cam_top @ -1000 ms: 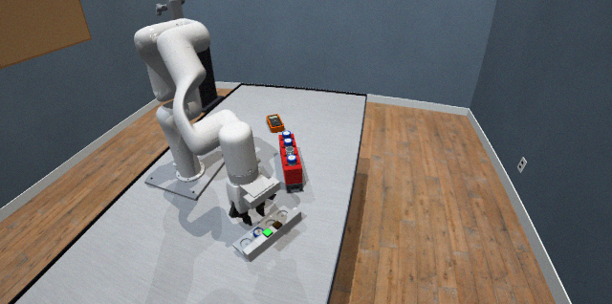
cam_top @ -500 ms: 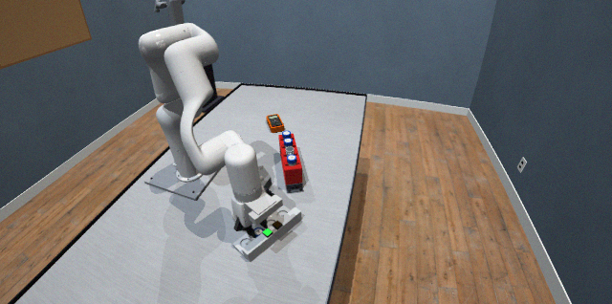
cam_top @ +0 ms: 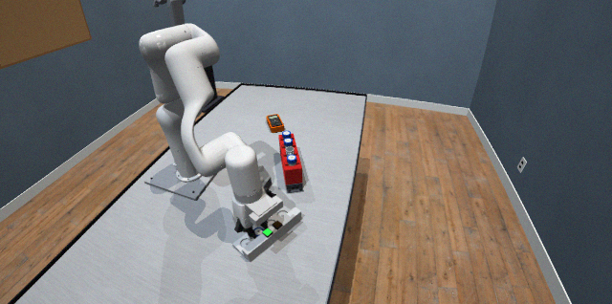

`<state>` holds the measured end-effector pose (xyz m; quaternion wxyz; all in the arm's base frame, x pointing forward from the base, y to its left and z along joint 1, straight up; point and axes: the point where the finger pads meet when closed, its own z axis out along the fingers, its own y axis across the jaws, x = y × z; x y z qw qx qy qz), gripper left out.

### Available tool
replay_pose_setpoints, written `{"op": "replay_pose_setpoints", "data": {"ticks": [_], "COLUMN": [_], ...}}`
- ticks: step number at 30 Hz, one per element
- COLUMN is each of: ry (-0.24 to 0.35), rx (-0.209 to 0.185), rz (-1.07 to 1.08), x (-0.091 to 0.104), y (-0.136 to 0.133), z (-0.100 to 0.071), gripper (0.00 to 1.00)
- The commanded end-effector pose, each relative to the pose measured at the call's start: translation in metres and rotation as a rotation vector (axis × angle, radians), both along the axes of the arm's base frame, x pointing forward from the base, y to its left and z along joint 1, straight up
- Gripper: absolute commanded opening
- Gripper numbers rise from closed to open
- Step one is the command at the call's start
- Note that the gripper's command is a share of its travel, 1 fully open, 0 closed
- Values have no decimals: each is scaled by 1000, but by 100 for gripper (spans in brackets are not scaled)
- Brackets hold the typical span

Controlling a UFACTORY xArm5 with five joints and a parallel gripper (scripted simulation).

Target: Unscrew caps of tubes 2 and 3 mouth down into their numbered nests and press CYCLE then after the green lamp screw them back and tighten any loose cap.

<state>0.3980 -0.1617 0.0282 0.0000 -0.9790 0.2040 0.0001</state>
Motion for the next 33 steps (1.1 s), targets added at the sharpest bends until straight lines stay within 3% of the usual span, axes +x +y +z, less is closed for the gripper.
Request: {"op": "replay_pose_setpoints", "data": {"ticks": [1,18,19,33], "ry": [-4,-4,-4,-4], "rx": [-1,-1,-1,-1], "rz": [0,0,0,0], "x": [1,1,1,1], "y": [0,0,0,0], "z": [-1,-6,-6,-6], "gripper": [46,46,0,0]}}
